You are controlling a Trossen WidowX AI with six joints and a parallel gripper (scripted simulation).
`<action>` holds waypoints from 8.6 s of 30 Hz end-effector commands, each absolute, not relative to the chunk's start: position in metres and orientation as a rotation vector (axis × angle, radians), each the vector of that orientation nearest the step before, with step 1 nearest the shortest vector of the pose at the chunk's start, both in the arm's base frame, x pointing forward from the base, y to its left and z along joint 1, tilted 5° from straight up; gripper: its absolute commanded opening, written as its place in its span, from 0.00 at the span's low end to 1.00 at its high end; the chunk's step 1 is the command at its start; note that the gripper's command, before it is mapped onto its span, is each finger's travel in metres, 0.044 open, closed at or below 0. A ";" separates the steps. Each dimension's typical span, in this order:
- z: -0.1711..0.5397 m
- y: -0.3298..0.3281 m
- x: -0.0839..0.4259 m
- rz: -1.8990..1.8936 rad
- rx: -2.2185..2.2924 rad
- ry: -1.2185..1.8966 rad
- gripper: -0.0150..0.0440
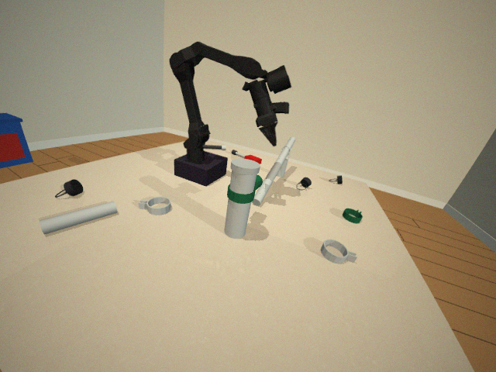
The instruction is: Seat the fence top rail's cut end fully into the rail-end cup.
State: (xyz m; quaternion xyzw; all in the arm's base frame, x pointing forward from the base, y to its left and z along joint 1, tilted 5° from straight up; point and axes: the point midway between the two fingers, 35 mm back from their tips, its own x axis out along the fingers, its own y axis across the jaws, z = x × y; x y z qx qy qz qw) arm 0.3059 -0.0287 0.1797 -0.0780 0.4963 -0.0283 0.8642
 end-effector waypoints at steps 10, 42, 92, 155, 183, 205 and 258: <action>0.188 -0.016 0.304 -0.115 -0.065 1.043 1.00; 0.105 0.012 0.321 1.001 -1.137 1.328 1.00; 0.012 0.004 0.325 1.001 -1.138 1.329 1.00; 0.074 -0.029 0.324 0.878 -1.327 1.534 0.25; 0.076 -0.030 0.326 0.894 -1.310 1.527 0.25; 0.075 -0.050 0.321 0.908 -1.306 1.532 0.25; 0.074 -0.048 0.321 0.914 -1.300 1.527 0.25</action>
